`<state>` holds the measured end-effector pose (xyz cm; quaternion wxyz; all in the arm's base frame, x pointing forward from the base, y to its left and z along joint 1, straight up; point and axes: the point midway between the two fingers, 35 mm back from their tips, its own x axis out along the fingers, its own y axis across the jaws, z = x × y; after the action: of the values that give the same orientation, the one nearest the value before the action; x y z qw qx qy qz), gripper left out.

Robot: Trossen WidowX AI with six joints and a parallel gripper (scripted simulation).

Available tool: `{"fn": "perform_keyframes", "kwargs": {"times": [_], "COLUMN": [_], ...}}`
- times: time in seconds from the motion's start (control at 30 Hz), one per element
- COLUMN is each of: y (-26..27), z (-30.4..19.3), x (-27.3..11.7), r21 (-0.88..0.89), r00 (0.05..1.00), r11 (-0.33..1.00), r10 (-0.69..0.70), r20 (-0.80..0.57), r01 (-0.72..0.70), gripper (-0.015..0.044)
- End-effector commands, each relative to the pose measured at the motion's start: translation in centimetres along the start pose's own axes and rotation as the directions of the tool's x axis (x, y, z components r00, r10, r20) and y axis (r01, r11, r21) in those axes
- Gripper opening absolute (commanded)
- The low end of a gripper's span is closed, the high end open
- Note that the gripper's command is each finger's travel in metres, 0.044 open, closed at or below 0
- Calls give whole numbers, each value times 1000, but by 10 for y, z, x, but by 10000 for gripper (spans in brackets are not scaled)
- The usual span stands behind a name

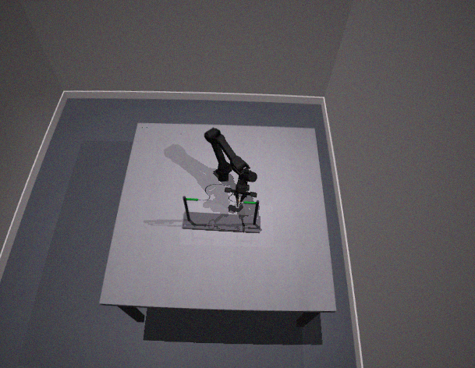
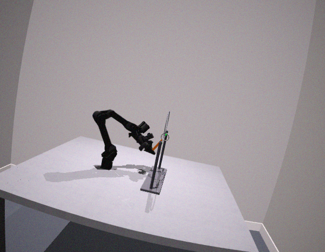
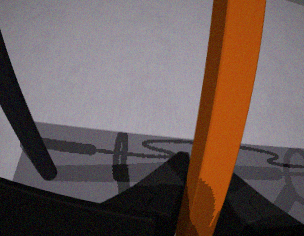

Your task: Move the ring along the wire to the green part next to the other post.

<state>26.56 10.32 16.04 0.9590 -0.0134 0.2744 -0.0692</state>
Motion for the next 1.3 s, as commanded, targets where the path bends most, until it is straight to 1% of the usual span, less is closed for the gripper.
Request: {"fn": "perform_keyframes", "kwargs": {"times": [0.0, 1.27], "y": [6, 44], "z": [4, 4], "x": [-1, -6], "r21": [15, 22], "r00": [1000, 1000], "r11": [1000, 1000], "r10": [0, -3], "r20": [7, 14], "r01": [-1, 2], "gripper": [-150, -150]}}
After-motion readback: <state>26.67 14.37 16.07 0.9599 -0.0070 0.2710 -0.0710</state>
